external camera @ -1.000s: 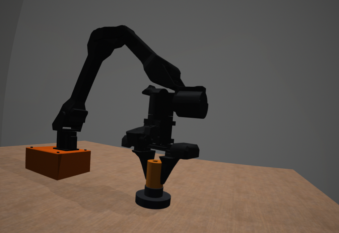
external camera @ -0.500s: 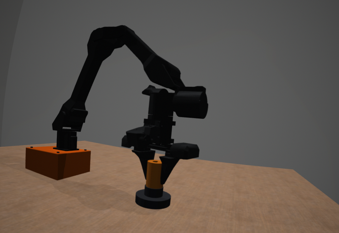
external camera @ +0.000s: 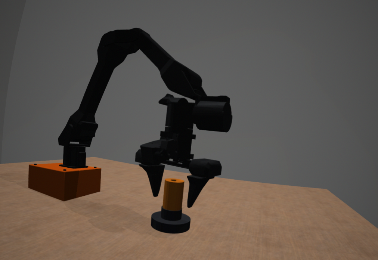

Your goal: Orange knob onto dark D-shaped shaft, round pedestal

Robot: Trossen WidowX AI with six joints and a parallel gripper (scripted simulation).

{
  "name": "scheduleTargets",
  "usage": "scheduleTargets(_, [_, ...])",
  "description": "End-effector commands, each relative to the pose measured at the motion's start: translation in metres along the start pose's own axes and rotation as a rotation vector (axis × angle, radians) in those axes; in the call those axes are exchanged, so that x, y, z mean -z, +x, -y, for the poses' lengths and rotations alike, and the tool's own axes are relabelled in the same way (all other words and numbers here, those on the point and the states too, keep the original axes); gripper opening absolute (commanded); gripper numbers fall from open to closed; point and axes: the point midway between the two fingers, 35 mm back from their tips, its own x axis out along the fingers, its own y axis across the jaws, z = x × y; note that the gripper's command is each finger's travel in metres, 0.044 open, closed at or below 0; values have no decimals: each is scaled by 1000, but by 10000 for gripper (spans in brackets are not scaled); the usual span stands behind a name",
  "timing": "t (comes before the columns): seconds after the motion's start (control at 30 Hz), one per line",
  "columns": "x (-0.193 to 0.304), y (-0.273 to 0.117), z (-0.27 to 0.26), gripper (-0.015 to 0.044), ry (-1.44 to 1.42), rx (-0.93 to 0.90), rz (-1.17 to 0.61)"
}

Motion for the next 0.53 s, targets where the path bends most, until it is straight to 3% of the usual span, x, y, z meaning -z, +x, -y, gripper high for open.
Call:
scheduleTargets(0.0, [1,-36,-5,440,1,-14,-2])
scheduleTargets(0.13, [0,-91,-2,440,-1,-14,-2])
scheduleTargets(0.5, [1,-94,-4,440,-1,-14,-2])
